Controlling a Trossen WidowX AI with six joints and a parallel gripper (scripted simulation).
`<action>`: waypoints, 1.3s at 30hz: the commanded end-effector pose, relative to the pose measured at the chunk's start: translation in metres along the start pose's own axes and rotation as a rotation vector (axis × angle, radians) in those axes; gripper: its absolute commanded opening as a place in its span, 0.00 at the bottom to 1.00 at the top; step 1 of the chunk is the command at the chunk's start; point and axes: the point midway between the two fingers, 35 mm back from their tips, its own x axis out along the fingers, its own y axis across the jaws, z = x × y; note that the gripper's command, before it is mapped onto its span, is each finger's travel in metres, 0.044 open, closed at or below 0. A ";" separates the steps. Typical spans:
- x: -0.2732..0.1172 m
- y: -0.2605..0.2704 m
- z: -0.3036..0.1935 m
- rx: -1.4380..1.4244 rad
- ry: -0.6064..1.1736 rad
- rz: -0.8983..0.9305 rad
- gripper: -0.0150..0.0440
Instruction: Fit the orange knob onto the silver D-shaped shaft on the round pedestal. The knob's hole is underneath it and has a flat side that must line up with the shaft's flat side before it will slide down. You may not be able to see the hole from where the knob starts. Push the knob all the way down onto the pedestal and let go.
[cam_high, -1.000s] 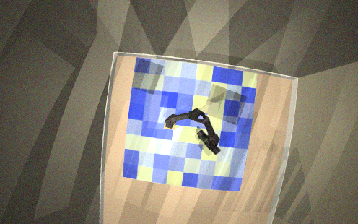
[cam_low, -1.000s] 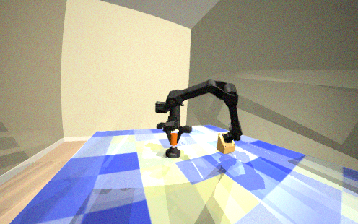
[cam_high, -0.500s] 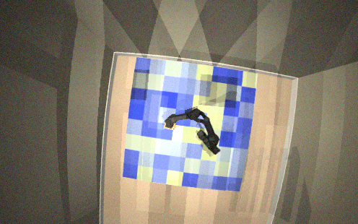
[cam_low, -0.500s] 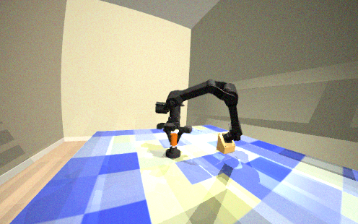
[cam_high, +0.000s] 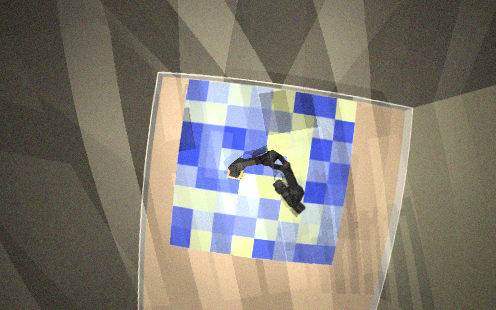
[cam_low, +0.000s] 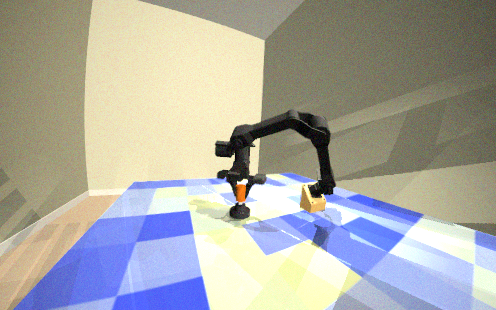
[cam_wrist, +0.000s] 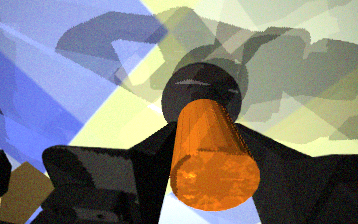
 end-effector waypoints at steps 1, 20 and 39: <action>-0.003 -0.001 0.000 -0.029 -0.003 -0.004 0.25; 0.002 -0.001 -0.002 -0.212 -0.003 -0.004 0.25; -0.001 0.000 0.001 -0.212 -0.003 -0.004 0.25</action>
